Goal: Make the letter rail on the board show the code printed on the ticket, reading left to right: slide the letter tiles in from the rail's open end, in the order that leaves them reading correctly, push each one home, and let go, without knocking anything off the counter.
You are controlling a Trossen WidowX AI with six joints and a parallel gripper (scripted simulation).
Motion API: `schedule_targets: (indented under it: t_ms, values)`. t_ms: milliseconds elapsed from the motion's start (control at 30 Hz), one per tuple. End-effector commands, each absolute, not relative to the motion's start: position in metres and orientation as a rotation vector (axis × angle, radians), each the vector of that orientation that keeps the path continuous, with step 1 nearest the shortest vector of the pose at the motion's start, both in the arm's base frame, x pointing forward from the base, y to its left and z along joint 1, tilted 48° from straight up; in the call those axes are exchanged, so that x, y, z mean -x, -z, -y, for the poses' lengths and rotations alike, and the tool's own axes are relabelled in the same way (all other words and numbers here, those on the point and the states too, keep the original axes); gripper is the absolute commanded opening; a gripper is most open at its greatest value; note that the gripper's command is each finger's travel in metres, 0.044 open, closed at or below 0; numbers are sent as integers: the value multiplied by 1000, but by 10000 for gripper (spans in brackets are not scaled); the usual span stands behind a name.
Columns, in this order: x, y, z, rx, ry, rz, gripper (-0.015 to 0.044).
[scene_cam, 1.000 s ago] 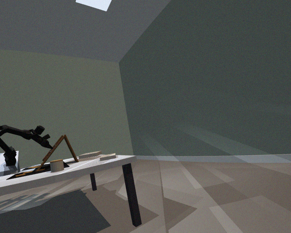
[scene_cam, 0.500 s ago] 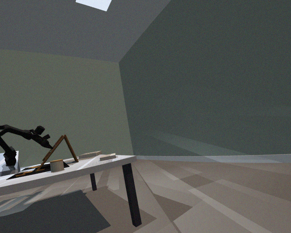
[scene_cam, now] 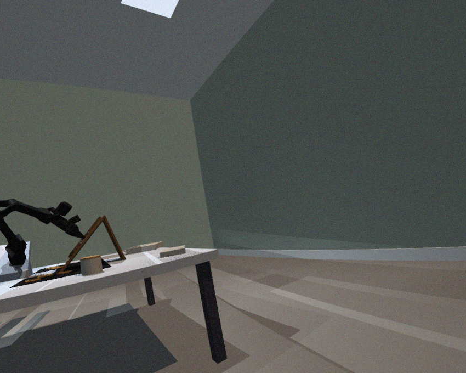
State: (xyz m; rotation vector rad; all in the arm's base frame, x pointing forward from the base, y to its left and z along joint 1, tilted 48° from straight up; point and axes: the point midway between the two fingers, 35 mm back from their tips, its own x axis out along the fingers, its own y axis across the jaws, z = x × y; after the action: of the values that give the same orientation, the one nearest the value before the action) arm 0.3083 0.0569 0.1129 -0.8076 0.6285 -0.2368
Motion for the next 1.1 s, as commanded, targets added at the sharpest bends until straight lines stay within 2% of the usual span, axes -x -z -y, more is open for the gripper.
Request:
schedule_targets:
  t_ms: [0,1067]
  values:
    - [-308,-111,-58,806,243,-628,0]
    - [-308,-97,-71,805,243,-628,0]
